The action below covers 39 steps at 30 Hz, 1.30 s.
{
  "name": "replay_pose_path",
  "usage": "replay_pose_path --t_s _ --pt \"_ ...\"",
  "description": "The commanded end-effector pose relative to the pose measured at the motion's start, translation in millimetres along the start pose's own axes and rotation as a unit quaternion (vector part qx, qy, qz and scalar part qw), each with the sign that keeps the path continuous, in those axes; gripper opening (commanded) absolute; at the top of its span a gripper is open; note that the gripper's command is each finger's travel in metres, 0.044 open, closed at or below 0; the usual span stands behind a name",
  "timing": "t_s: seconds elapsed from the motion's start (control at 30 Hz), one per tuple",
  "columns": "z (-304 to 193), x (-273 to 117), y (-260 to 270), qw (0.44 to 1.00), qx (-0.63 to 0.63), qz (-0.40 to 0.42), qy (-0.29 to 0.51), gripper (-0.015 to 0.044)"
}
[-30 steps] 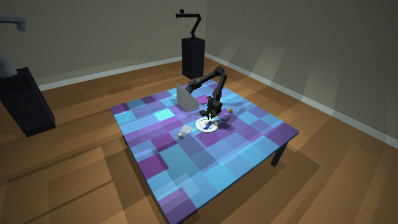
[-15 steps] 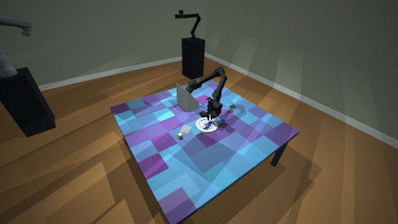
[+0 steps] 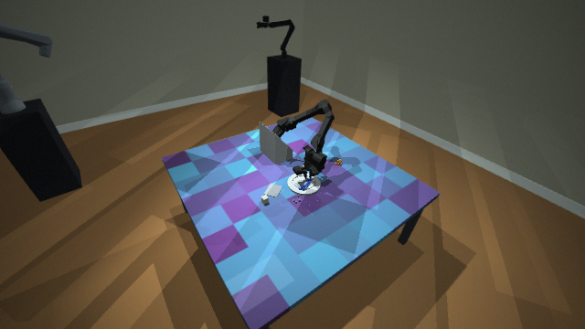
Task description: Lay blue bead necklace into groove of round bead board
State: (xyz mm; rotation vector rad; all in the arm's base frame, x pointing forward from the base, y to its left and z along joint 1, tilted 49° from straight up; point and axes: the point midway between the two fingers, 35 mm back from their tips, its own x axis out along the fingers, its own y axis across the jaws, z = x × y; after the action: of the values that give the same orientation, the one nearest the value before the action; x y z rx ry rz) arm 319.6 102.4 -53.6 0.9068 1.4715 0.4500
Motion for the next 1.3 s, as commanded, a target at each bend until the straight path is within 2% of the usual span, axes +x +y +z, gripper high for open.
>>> replay_pose_path --t_s 0.0,0.1,1.07,1.27 --pt "0 0 0 1.0 0.0 0.0 0.0 0.0067" --pt "0 0 0 1.0 0.0 0.0 0.0 0.0" --pt "0 0 0 1.0 0.0 0.0 0.0 0.0" --pt "-1 -13 -1 1.0 0.003 0.0 0.001 0.0"
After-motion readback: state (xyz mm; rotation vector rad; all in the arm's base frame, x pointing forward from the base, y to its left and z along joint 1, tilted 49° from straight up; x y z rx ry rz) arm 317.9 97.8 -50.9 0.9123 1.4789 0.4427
